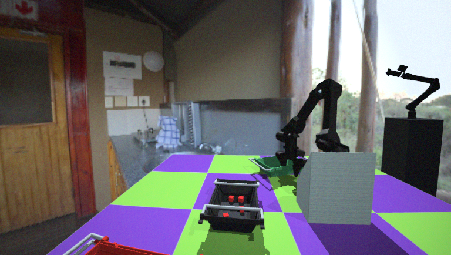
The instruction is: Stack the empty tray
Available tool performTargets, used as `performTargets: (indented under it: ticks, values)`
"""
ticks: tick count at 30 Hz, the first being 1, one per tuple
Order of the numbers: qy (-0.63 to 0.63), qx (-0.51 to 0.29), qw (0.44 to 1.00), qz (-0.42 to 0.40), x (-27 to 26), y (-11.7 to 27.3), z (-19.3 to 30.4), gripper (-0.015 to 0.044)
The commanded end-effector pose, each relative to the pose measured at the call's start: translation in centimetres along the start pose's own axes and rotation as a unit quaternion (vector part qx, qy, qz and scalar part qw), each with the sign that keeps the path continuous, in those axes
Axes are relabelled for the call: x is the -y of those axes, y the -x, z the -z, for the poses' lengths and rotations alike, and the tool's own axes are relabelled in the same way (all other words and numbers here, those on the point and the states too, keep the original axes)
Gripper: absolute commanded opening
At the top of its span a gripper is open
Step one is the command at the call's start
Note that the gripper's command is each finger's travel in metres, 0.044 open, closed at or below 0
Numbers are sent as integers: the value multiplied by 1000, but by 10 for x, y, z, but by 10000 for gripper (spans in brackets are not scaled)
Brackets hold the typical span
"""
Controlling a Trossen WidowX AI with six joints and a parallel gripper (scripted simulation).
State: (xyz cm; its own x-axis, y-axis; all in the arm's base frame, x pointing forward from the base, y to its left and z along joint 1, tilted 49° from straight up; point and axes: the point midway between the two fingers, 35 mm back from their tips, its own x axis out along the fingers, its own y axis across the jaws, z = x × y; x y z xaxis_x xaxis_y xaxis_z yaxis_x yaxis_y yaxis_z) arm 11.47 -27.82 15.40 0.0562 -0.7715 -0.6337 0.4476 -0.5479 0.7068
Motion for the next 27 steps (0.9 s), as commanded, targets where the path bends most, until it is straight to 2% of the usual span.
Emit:
performTargets:
  ticks: [1,12,27]
  values:
    - [3,-2,1000,1,1,-1,1,381]
    - [3,-2,1000,1,1,-1,1,220]
    - [3,-2,1000,1,1,-1,1,120]
